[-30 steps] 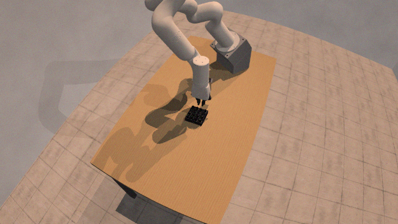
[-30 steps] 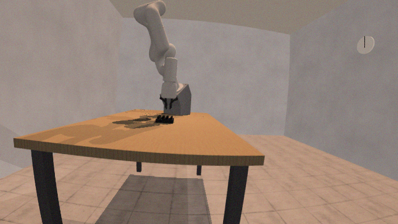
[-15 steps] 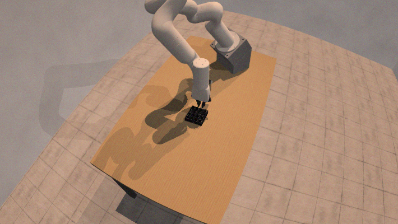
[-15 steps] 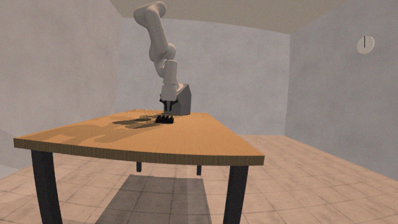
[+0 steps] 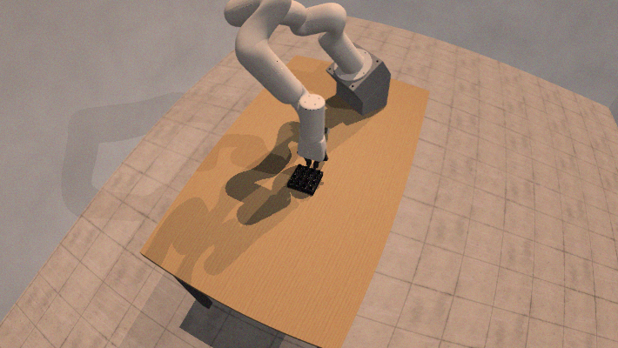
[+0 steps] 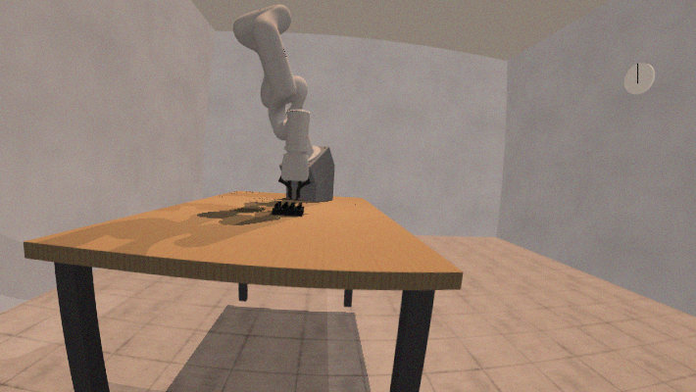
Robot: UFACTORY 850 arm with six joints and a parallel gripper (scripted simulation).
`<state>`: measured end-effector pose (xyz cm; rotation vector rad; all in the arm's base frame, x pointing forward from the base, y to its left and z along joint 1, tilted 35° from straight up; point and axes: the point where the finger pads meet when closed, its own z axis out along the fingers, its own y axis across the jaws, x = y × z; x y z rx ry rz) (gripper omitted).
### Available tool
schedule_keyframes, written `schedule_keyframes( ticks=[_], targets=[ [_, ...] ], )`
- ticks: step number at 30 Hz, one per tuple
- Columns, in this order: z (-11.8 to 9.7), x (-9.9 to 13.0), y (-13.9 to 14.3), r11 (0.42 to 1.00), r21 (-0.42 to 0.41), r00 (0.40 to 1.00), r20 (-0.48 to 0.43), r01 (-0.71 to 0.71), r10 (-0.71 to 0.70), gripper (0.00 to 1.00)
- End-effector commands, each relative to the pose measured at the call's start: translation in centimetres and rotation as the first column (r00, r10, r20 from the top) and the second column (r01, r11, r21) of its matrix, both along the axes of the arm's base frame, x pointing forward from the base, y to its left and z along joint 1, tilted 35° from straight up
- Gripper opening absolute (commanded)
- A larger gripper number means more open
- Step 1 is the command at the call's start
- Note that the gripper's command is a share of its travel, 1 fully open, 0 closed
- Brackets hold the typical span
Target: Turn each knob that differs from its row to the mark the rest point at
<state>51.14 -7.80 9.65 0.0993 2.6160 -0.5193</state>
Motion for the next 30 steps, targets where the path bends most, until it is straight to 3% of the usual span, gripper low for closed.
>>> schedule_keyframes(
  ticks=[1, 30],
  targets=[
    [-0.33, 0.20, -0.15, 1.000, 0.000, 1.000, 0.001, 0.000, 0.000, 0.19],
    [-0.56, 0.31, -0.25, 1.000, 0.000, 1.000, 0.001, 0.000, 0.000, 0.19]
  ],
)
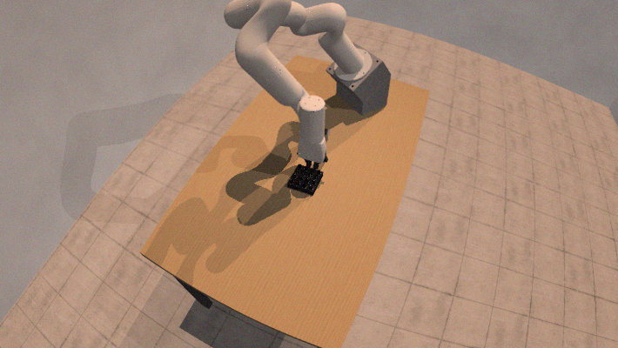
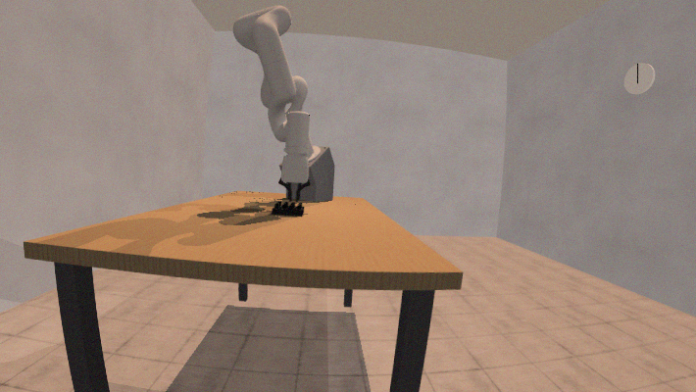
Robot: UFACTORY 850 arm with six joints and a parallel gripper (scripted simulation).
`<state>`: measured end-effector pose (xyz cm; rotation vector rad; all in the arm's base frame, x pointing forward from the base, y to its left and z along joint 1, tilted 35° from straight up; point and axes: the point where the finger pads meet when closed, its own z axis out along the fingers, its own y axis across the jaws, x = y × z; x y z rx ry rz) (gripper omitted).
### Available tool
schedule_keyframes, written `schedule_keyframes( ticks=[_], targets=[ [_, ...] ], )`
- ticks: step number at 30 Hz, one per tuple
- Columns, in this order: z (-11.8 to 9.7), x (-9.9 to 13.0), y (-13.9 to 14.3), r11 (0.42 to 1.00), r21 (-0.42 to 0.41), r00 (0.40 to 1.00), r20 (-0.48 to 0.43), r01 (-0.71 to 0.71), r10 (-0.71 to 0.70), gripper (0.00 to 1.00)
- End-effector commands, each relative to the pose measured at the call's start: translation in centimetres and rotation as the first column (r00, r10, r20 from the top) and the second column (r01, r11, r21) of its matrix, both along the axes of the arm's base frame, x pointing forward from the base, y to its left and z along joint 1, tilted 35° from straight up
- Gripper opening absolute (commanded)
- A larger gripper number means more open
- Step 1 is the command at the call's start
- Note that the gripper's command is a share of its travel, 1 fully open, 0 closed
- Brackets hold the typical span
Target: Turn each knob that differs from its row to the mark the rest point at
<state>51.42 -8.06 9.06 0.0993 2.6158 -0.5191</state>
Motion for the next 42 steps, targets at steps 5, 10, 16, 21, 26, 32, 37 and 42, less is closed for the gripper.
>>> schedule_keyframes(
  ticks=[5, 10, 16, 21, 26, 32, 37, 42],
  targets=[
    [0.04, 0.03, 0.02, 1.000, 0.000, 1.000, 0.001, 0.000, 0.000, 0.19],
    [0.04, 0.03, 0.02, 1.000, 0.000, 1.000, 0.001, 0.000, 0.000, 0.19],
    [0.04, 0.03, 0.02, 1.000, 0.000, 1.000, 0.001, 0.000, 0.000, 0.19],
    [0.03, 0.03, 0.01, 1.000, 0.000, 1.000, 0.001, 0.000, 0.000, 0.19],
    [-0.07, 0.08, -0.03, 1.000, 0.000, 1.000, 0.001, 0.000, 0.000, 0.19],
    [-0.25, 0.18, -0.12, 1.000, 0.000, 1.000, 0.001, 0.000, 0.000, 0.19],
    [-0.55, 0.34, -0.25, 1.000, 0.000, 1.000, 0.001, 0.000, 0.000, 0.19],
    [-0.81, 0.47, -0.37, 1.000, 0.000, 1.000, 0.001, 0.000, 0.000, 0.19]
  ],
)
